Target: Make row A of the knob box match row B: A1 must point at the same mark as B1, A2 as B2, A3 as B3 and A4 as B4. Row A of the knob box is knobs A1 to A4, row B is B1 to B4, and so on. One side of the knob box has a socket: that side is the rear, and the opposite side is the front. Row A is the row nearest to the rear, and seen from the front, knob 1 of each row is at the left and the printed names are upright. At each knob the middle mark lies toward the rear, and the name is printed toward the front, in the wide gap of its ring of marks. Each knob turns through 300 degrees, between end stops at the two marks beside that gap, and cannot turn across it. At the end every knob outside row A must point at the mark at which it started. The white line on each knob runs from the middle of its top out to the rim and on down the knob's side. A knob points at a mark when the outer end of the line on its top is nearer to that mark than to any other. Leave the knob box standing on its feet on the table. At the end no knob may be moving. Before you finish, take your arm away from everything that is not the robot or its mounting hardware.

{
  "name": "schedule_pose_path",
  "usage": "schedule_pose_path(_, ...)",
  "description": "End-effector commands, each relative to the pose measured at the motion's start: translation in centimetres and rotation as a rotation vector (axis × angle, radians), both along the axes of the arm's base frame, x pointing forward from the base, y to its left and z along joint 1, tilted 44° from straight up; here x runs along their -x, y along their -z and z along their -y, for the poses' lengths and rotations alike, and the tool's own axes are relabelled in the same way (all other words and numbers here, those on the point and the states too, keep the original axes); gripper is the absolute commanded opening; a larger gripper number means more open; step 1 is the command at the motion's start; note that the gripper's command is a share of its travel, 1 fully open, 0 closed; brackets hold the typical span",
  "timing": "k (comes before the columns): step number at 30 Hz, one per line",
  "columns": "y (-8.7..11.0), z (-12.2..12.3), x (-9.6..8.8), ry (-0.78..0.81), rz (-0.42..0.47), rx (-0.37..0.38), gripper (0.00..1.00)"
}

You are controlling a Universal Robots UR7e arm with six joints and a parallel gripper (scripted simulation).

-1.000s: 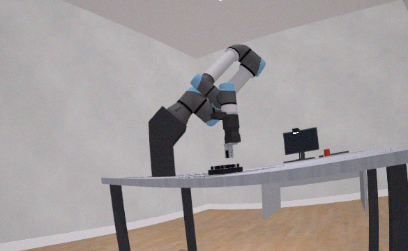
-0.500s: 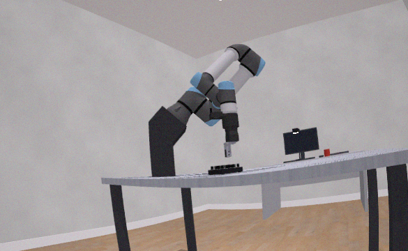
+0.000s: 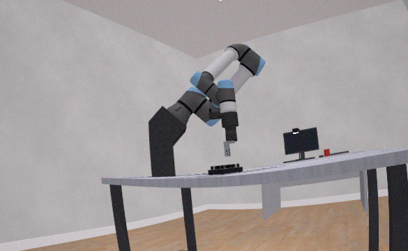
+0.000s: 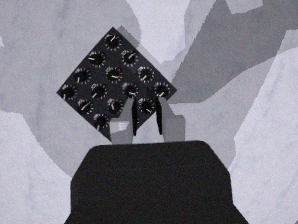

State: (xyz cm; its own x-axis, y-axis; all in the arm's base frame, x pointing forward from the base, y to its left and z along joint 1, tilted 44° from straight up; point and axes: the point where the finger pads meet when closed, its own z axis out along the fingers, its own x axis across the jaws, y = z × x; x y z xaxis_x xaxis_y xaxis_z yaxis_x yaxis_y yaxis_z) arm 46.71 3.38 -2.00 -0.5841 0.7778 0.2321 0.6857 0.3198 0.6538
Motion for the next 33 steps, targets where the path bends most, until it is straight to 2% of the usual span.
schedule_pose_path(1, -0.2, 0.2, 0.0, 0.119, -0.082, -0.06, 0.46)
schedule_pose_path(4, -0.3, 0.2, 0.0, 0.138, -0.096, -0.071, 0.46)
schedule_pose_path(6, -0.4, 0.3, 0.1, 0.206, -0.146, -0.112, 0.46)
schedule_pose_path(19, -0.8, 0.4, 0.1, 0.446, -0.325, -0.258, 0.46)
schedule_pose_path(21, -0.8, 0.4, 0.1, 0.446, -0.325, -0.258, 0.46)
schedule_pose_path(33, -1.4, 0.5, -0.1, 0.684, -0.503, -0.403, 0.46)
